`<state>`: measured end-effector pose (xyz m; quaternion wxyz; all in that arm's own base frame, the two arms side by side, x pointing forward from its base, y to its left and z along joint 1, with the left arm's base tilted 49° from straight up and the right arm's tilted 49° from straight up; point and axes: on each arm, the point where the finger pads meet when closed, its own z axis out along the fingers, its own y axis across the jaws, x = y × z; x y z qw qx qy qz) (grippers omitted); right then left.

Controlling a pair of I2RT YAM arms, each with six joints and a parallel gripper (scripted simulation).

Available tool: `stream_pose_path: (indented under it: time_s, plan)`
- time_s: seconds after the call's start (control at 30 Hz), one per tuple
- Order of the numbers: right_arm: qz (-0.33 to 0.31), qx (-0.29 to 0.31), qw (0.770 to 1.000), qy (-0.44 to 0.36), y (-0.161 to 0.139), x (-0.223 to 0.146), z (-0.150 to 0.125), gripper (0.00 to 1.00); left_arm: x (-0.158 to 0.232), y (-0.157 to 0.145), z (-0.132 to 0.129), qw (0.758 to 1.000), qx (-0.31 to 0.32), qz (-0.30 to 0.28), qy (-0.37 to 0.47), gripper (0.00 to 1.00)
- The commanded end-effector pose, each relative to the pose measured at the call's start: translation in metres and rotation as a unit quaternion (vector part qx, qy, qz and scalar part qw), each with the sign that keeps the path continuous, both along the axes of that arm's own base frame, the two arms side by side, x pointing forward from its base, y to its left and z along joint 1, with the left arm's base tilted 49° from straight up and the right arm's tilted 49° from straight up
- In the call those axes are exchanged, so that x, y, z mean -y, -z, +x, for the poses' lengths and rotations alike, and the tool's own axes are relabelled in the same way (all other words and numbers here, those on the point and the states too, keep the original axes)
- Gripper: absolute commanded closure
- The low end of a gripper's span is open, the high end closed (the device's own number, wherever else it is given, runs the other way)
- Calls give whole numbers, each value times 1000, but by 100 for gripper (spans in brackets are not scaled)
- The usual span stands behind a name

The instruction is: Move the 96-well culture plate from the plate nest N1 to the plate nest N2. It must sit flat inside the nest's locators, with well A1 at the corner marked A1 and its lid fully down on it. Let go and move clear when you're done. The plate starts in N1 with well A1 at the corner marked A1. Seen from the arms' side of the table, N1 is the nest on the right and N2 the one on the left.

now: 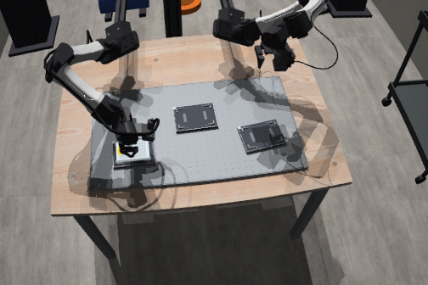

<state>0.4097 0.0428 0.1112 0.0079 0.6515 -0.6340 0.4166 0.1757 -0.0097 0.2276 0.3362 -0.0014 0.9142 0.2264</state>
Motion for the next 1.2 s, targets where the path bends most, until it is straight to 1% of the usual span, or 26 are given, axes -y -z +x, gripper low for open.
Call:
stream_pose_path:
  time_s: [0.0,0.07,0.17,0.53,0.63,0.7,0.8,0.87,0.9,1.17]
  plan:
    - [2,-6,1000,-4,10,3,7,0,0,6,-4,997,-30,59,-27,0]
    - [4,0,1000,-8,8,-1,10,0,0,6,-4,997,-30,59,-27,0]
    - [2,-7,1000,-4,16,7,10,0,0,6,-4,997,-30,59,-27,0]
    - [3,-5,1000,-5,26,16,21,0,0,6,-4,997,-30,59,-27,0]
    - [4,-1,1000,-9,25,13,23,0,0,6,-4,997,-30,59,-27,0]
    - [3,-4,1000,-5,28,18,23,0,0,6,-4,997,-30,59,-27,0]
    - [2,-6,1000,-12,30,12,21,0,0,6,-4,997,-30,59,-27,0]
    - [3,-4,1000,-12,28,12,22,0,0,6,-4,997,-30,59,-27,0]
    - [4,7,1000,-11,18,10,22,0,0,6,-4,997,-30,59,-27,0]
    - [4,7,1000,-11,18,10,21,0,0,6,-4,997,-30,59,-27,0]
